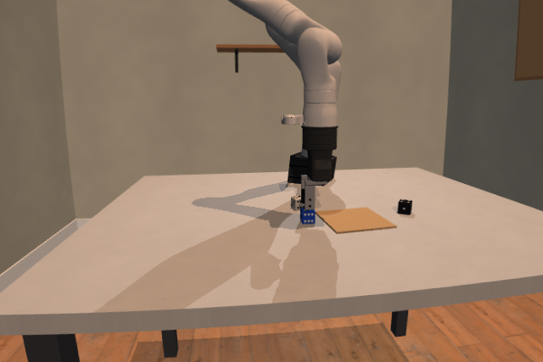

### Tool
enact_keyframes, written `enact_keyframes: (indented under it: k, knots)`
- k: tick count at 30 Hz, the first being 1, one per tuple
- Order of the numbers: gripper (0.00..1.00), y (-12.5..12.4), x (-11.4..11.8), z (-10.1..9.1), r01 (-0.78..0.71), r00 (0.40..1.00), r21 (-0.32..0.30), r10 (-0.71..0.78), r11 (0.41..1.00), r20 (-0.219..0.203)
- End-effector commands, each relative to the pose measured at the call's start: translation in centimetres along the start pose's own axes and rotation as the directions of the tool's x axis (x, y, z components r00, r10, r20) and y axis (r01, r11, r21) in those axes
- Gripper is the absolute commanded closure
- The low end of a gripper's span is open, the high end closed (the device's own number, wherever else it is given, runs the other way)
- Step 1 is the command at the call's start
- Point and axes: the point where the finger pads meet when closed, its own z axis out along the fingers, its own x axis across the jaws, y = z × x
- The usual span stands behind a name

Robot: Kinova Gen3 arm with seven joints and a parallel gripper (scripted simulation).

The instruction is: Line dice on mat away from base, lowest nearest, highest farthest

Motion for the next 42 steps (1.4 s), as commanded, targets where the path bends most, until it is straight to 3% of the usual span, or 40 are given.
enact_keyframes:
  k: [1,42]
  knots:
    - [0.13,0.00,-0.05,-0.05,0.000,1.000,0.001,0.000,1.000,0.001]
    - [0.13,-0.01,-0.08,-0.05,0.000,1.000,0.001,0.000,1.000,0.001]
